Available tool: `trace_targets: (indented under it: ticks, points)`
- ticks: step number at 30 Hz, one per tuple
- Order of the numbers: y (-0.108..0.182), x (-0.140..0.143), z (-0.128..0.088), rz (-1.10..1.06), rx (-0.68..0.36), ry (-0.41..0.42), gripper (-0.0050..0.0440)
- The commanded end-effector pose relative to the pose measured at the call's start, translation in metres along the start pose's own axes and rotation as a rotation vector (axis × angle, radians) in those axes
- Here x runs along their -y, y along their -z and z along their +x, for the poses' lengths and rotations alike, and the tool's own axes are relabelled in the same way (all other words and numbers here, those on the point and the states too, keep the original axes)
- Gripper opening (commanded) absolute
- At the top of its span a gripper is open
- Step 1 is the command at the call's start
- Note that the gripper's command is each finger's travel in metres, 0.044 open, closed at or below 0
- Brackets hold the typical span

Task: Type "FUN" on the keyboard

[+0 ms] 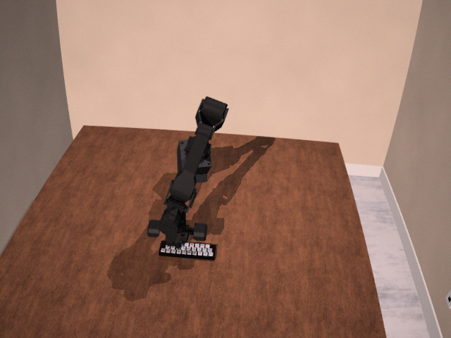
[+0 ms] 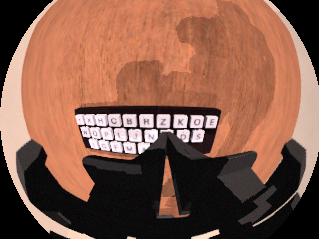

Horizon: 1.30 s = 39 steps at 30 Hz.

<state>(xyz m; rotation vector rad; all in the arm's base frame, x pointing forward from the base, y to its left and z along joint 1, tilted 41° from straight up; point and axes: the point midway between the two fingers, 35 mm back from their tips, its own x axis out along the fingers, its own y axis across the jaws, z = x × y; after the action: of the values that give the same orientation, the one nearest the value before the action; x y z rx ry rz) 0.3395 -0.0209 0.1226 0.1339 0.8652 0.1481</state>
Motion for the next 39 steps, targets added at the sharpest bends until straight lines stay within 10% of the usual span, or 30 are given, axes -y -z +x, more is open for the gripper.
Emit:
trace_targets:
  ticks: [1, 29, 39]
  points:
    - [0.001, 0.000, 0.001, 0.006, -0.004, 0.003, 0.0000]
    - [0.001, 0.000, 0.002, 0.006, -0.004, 0.003, 0.0000]
    - [0.001, 0.000, -0.032, 0.006, -0.004, 0.003, 0.0000]
